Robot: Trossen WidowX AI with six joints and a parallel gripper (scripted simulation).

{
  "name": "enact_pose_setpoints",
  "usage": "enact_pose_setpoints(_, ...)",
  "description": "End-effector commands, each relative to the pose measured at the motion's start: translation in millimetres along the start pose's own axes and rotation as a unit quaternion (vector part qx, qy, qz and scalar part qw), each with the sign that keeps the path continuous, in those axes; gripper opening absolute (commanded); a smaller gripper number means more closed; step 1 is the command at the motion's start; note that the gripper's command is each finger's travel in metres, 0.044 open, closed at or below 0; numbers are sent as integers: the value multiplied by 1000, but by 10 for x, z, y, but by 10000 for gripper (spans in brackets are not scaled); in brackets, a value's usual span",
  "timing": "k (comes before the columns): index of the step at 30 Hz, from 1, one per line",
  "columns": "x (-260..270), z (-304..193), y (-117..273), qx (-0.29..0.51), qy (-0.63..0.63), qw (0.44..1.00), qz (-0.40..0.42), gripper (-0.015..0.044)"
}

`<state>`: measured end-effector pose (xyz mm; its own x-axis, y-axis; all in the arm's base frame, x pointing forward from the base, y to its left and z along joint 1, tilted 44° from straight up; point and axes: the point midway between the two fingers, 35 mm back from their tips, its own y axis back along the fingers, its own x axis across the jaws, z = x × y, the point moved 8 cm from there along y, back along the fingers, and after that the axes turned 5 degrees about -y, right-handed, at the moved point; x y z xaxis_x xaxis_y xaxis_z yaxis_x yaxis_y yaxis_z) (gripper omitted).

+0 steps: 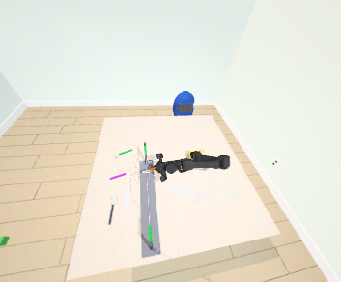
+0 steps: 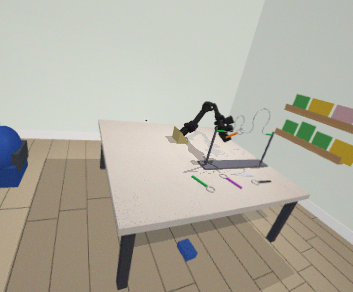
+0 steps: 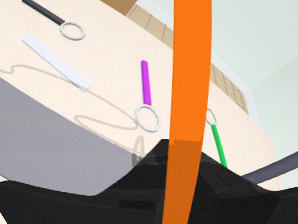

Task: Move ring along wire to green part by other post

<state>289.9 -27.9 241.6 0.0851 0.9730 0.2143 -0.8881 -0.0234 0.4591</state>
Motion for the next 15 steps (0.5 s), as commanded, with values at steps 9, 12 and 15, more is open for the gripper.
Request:
enact_pose_setpoints(9, -313, 114, 85, 9, 132, 988, -77, -150)
enact_pose_setpoints(12, -383, 150, 112, 11, 164, 982, -96, -150)
enact_pose_setpoints(15, -450, 192, 141, 13, 196, 974, -114, -150)
